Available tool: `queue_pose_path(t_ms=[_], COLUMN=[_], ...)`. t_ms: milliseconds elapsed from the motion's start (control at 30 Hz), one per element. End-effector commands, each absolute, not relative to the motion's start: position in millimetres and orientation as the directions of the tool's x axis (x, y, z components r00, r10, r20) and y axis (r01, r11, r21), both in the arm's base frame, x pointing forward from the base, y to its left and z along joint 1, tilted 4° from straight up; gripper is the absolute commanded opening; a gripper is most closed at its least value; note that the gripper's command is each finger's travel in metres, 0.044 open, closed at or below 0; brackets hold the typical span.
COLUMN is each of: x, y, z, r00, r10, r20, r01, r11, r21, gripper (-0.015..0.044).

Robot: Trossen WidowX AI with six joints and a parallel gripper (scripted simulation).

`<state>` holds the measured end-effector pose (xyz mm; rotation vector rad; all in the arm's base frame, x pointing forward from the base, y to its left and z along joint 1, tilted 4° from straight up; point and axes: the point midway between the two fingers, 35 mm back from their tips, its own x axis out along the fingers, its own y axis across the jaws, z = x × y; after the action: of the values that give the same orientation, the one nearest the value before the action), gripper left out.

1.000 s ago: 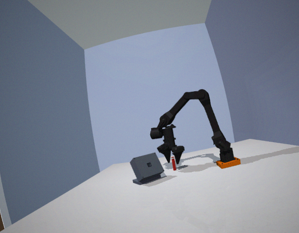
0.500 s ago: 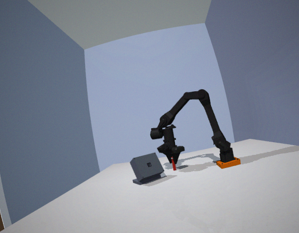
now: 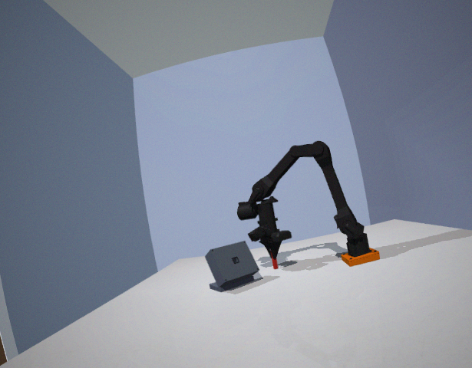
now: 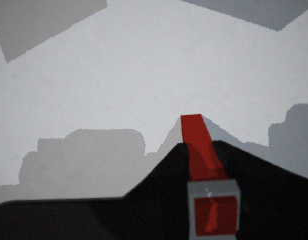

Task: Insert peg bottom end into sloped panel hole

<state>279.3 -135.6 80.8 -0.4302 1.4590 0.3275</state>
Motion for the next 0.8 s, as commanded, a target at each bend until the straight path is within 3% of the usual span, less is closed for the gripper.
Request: queue_pose_path(t_ms=[0, 767], x=[280, 274], y=[-136, -131], z=[86, 160], r00=[0.091, 0.083], r10=[-0.046, -0.046], r20=[-0.995, -0.995], r01=[-0.465, -0.463], r11=[0.881, 0.883], r21=[-0.083, -0.079], gripper=[0.0000, 0.0000])
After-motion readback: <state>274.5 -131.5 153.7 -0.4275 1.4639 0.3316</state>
